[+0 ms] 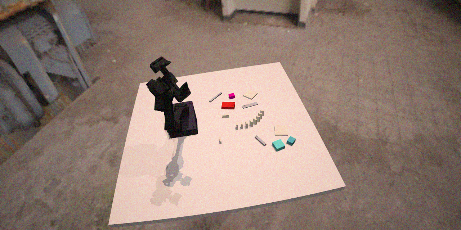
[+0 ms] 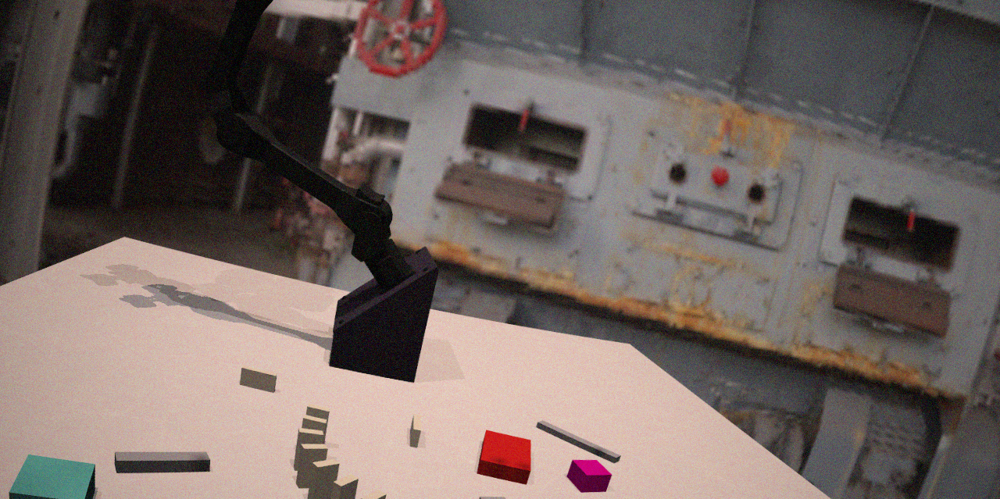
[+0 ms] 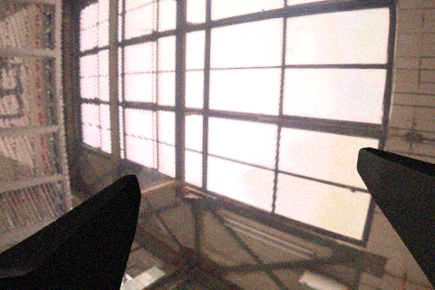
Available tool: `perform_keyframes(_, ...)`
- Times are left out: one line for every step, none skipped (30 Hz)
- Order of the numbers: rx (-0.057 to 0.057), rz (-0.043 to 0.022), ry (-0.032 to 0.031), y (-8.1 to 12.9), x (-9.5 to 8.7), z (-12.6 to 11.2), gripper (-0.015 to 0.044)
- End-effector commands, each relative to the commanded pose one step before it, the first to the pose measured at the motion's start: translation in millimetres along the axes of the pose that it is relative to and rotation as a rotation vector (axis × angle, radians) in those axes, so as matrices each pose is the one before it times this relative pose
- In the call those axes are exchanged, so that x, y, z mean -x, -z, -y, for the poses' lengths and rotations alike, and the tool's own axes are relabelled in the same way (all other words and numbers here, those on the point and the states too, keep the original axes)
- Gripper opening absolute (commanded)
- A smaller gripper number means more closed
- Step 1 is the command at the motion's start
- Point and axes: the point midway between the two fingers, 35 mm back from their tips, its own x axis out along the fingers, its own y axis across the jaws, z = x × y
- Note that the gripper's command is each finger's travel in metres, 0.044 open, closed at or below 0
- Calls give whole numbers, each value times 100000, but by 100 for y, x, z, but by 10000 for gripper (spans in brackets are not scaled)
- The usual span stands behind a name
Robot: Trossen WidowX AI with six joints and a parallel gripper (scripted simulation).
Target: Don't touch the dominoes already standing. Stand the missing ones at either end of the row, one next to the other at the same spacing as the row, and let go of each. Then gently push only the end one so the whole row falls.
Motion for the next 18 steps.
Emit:
perform_keyframes(7404,-10628,-7930,5406,334,-3510,440)
perform_keyframes(1350,-2731,-1327,1267,-93,-739,440)
perform_keyframes(2664,-1117,-181,818,-117,-307,440)
perform_keyframes(2741,-1181,-174,852,-128,-311,440)
perform_keyframes(2727,-1206,-162,859,-136,-305,440)
perform_keyframes(2480,-1373,-268,887,-139,-335,440)
perform_keyframes(1817,-1788,-583,953,-134,-431,440)
perform_keyframes(1179,-1832,-694,878,-118,-434,440)
perform_keyframes(794,-1863,-749,833,-110,-431,440)
perform_keyframes(775,-1883,-718,837,-118,-419,440)
perform_keyframes(764,-1904,-685,842,-126,-406,440)
perform_keyframes(699,-1915,-662,835,-130,-393,440)
perform_keyframes(803,-1977,-786,926,-128,-387,440)
perform_keyframes(998,-2568,-946,1193,-172,-469,440)
perform_keyframes(1171,-3188,-1066,1466,-224,-532,440)
perform_keyframes(1202,-3496,-1039,1589,-260,-526,440)
perform_keyframes(1146,-3576,-933,1606,-283,-481,440)
perform_keyframes(1087,-3654,-828,1621,-305,-436,440)
